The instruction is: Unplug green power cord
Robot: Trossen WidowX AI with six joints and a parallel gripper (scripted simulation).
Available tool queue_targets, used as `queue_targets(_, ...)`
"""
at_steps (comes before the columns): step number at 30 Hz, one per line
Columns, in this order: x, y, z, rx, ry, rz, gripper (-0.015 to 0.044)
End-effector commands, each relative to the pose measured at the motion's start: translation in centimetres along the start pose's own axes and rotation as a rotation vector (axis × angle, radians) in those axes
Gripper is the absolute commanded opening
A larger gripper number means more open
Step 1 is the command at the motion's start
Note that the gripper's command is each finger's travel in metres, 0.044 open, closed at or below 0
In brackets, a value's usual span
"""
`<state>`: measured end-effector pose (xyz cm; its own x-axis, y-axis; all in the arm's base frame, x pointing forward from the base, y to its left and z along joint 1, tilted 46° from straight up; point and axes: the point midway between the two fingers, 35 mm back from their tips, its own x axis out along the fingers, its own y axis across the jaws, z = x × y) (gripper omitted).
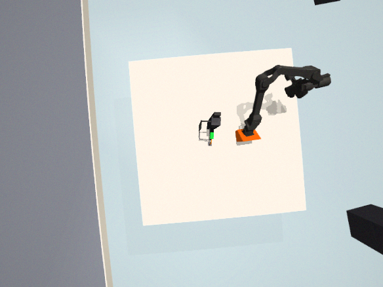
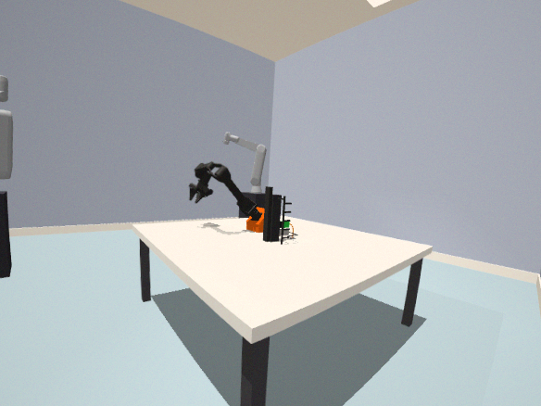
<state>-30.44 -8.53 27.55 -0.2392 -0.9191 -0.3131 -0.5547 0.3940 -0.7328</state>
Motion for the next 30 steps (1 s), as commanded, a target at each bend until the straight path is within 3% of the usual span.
queue_targets(1,-0.2,0.2,0.0,-0.006,0.002,0.009,0.0374)
queue_targets(9,-9.0,9.4,2.3,-0.228,0.005,0.385,0.0164)
queue_targets(20,-21.6,16.8,11.0,-0.357,-0.203,0.742,0.0160)
queue_targets(25,-27.0,17.8,16.6,-0.344,-0.288,0.869,0.0160)
queue_targets(30,-30.0,17.7,20.9,-0.334,-0.373,0.917,0.0160)
